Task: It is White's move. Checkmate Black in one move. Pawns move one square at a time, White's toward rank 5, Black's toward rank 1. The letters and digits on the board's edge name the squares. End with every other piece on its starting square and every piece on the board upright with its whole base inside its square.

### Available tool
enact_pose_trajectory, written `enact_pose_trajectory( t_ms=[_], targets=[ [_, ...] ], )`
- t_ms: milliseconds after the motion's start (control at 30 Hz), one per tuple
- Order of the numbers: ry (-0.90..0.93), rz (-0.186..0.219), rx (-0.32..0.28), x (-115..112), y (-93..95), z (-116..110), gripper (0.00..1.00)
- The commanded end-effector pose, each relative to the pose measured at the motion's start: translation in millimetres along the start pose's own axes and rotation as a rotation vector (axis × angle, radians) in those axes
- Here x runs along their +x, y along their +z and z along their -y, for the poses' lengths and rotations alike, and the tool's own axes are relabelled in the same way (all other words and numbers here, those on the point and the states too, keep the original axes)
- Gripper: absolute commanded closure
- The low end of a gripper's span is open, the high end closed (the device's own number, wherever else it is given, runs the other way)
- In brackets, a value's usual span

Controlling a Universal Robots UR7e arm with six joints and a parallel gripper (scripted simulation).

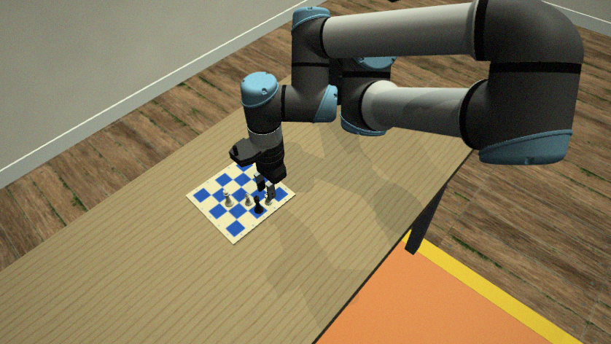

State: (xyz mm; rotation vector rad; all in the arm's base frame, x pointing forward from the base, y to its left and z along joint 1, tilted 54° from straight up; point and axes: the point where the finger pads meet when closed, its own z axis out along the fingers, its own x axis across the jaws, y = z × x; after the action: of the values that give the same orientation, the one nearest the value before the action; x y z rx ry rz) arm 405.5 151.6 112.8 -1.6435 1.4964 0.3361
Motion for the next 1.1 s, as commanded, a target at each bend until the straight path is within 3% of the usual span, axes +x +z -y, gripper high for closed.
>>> enact_pose_trajectory(
  t_ms=[0,633,1067],
  targets=[
    [-0.001,0.000,0.001,-0.2,-15.0,0.2,0.27],
    [-0.001,0.000,0.001,-0.2,-53.3,0.2,0.27],
    [-0.001,0.000,0.001,-0.2,-60.2,0.2,0.27]
  ],
)
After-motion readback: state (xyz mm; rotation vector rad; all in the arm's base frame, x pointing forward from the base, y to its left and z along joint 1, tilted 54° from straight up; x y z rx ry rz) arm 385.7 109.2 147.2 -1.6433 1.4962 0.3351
